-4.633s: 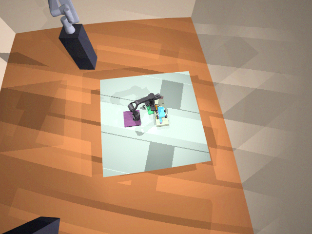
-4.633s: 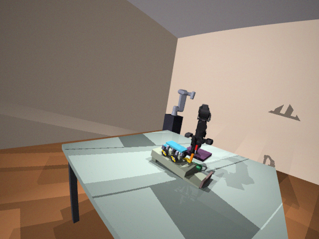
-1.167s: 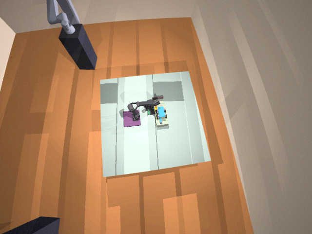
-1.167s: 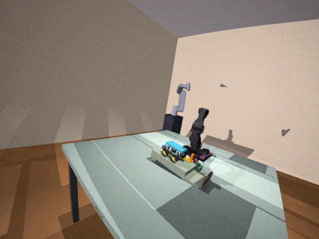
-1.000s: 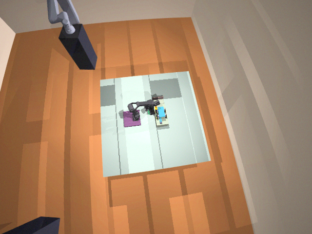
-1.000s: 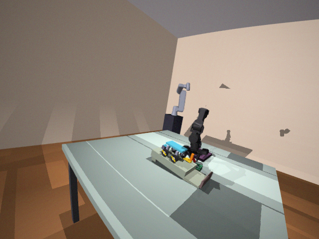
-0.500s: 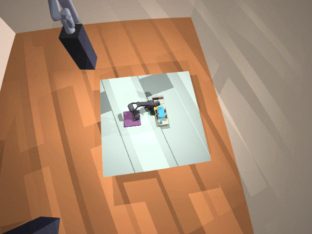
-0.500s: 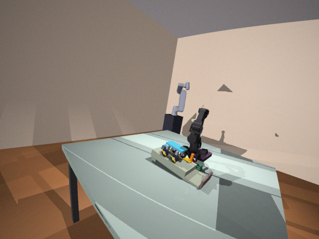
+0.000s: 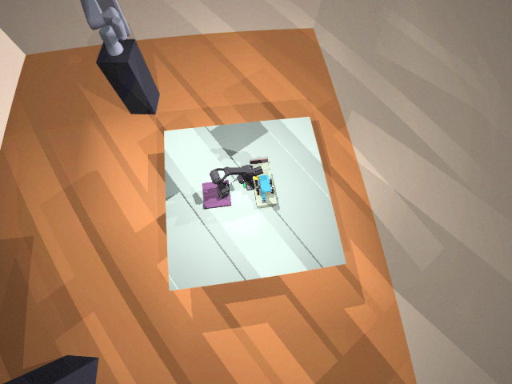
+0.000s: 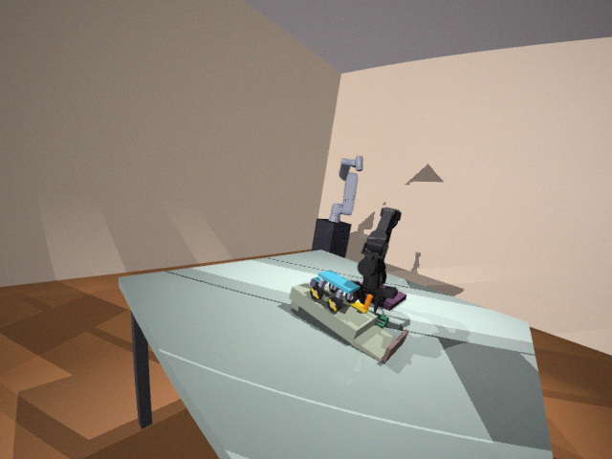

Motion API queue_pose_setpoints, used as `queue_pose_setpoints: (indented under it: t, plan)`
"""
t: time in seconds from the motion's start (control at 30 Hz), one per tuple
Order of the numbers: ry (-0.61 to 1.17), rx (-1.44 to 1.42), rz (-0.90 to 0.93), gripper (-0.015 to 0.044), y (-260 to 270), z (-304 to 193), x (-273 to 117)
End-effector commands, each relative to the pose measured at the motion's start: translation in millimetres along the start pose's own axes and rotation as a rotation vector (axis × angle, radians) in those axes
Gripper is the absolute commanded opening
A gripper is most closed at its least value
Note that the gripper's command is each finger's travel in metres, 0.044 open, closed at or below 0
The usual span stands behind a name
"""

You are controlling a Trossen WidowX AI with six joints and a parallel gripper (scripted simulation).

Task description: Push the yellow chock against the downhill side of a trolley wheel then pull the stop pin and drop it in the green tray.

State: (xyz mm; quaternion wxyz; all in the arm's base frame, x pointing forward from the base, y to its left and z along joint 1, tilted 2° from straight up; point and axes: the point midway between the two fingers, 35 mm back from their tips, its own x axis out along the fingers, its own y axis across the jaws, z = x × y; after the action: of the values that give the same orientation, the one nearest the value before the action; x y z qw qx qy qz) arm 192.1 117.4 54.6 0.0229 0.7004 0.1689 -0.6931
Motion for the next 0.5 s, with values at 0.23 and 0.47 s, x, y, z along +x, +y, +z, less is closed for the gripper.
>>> queue_pose_setpoints:
  t: [0.23, 0.47]
  plan:
    - [0.0, 0.0, 0.0, 0.034, -0.2, -0.1, -0.2]
    - [-0.006, -0.003, -0.002, 0.0366, -2.5, 1.3, -16.8]
